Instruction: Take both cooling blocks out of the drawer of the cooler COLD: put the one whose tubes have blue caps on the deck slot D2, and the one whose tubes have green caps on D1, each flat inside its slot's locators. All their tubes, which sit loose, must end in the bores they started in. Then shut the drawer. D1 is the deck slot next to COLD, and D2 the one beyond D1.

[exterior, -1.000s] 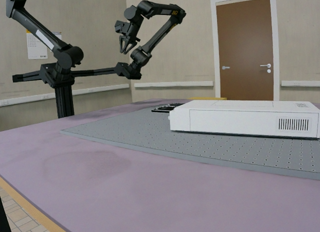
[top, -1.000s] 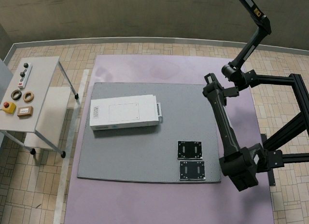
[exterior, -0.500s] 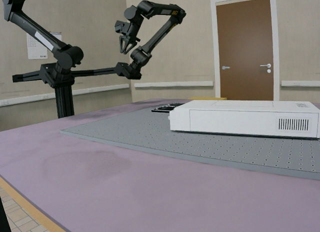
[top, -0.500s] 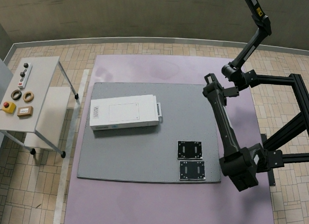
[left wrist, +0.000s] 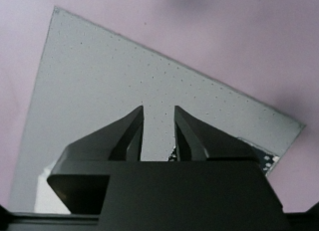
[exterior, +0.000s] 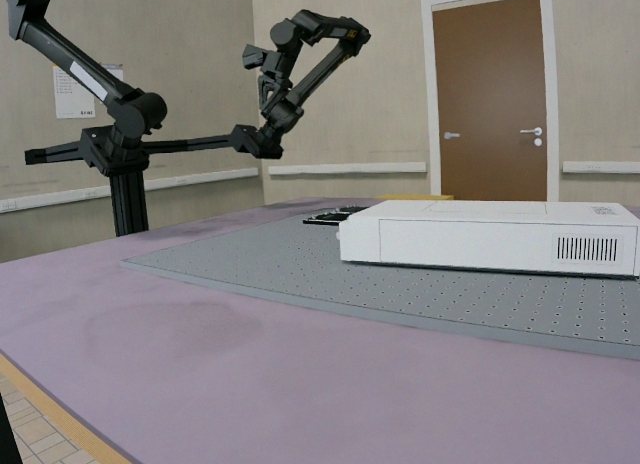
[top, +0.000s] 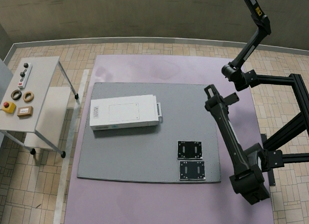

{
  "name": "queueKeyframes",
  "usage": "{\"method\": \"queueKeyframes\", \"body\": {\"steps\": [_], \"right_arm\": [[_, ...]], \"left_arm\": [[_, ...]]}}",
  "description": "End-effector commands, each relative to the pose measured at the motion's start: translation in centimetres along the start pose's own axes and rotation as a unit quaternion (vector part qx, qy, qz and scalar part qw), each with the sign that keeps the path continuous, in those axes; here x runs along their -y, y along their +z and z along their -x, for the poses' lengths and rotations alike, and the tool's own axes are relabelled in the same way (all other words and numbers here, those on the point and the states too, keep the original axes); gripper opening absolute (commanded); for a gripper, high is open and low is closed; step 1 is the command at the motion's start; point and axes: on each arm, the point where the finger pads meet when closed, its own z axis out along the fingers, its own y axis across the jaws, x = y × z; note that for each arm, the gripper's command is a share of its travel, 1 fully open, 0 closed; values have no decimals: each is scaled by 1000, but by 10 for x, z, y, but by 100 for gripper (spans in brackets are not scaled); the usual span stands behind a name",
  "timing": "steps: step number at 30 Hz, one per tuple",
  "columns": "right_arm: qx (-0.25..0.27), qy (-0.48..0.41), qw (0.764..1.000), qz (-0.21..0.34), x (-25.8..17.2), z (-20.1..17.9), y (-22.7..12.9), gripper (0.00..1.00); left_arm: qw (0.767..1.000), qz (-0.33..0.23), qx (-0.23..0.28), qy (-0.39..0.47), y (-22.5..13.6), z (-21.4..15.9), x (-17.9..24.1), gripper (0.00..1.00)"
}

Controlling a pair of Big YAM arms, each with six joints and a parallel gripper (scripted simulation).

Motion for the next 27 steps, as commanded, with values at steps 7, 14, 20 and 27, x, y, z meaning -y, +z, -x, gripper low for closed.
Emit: {"method": "queueKeyframes", "body": {"steps": [7,14,20,27], "right_arm": [[9,0,1000,1,1,12,1,0],[9,0,1000,1,1,12,1,0],[9,0,1000,1,1,12,1,0],[9,0,1000,1,1,12,1,0]], "left_arm": [[984,44,-20,-171,-14,-26,28,28],[971,47,-29,-232,-18,-36,50,28],[949,62,-38,-306,-22,-49,69,28],[917,78,-45,-389,-28,-62,92,28]]}}
